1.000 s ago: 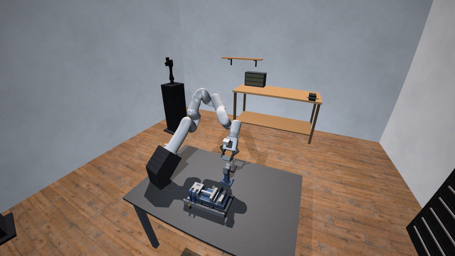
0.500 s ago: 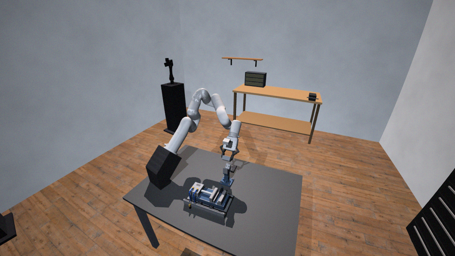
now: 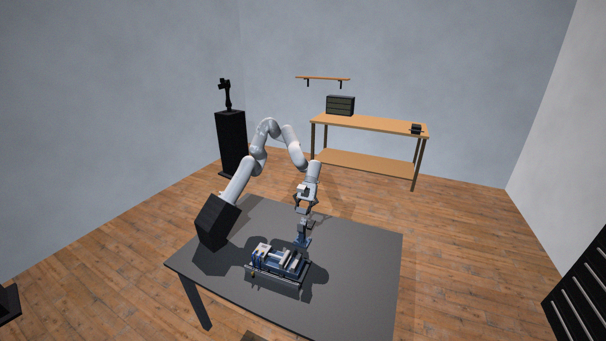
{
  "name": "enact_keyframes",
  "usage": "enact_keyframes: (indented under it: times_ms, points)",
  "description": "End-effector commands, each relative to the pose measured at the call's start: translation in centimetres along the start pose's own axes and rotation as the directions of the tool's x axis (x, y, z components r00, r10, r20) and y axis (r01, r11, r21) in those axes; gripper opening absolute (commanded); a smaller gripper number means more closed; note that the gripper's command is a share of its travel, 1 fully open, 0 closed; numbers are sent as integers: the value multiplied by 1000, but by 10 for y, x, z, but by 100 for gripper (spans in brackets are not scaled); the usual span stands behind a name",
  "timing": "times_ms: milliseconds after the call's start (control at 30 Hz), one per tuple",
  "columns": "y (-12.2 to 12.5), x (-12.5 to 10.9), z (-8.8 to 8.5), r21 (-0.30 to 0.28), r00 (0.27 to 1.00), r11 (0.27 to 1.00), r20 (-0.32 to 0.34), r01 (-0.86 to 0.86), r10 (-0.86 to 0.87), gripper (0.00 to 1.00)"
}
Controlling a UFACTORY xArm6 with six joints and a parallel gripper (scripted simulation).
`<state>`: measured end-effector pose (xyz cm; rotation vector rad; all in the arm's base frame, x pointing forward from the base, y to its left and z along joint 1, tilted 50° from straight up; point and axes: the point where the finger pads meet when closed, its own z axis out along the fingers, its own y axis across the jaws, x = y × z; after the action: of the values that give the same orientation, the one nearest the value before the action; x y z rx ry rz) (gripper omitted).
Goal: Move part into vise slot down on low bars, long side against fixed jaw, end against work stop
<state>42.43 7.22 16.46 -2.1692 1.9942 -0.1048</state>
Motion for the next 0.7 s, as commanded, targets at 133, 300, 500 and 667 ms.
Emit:
enact_keyframes:
  times_ms: [133,300,500,667]
  points:
    - [-1,0,0,3,1000,1000,0,-1,1,0]
    - [-1,-1,0,3,1000,1000,0,-1,1,0]
    - [-1,-2,2,3,1000,1000,0,-1,1,0]
    - [-1,-4,4,3,1000,1000,0,-1,1,0]
